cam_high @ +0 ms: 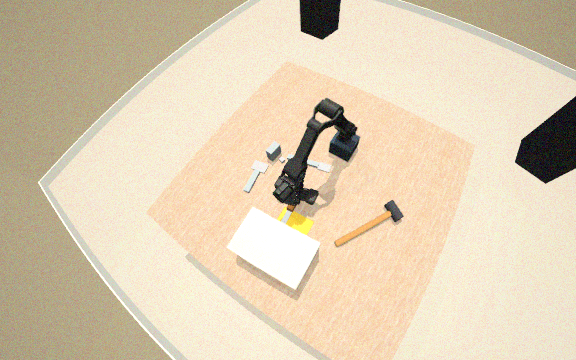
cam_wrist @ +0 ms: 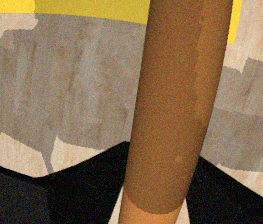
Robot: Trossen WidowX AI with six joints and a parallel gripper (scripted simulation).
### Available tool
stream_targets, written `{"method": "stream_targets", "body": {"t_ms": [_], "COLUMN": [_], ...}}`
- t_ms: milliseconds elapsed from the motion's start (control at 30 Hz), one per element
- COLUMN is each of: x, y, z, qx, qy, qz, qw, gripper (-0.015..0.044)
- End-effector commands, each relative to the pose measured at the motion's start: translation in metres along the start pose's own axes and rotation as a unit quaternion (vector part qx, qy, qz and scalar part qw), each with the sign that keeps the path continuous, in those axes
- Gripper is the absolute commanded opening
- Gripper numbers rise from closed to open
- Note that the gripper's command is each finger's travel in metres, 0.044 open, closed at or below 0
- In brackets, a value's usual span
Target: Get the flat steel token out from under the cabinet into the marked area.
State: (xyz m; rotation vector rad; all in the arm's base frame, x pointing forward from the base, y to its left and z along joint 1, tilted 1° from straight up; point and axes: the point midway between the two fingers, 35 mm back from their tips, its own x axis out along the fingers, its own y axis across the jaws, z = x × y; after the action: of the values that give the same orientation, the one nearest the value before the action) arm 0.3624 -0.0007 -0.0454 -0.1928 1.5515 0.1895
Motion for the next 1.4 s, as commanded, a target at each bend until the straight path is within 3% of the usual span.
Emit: {"method": "stream_targets", "body": {"t_ms": [0, 1367], "x": [0.001, 0.001], "y": [0.0, -0.001], "z": [-0.007, -0.05], "qx": [-0.002, -0.002], "qy": [0.002, 0.004], "qz": [0.0, 0.0], "qw": [1.0, 1.0], "gripper": [0.0, 0.0]}}
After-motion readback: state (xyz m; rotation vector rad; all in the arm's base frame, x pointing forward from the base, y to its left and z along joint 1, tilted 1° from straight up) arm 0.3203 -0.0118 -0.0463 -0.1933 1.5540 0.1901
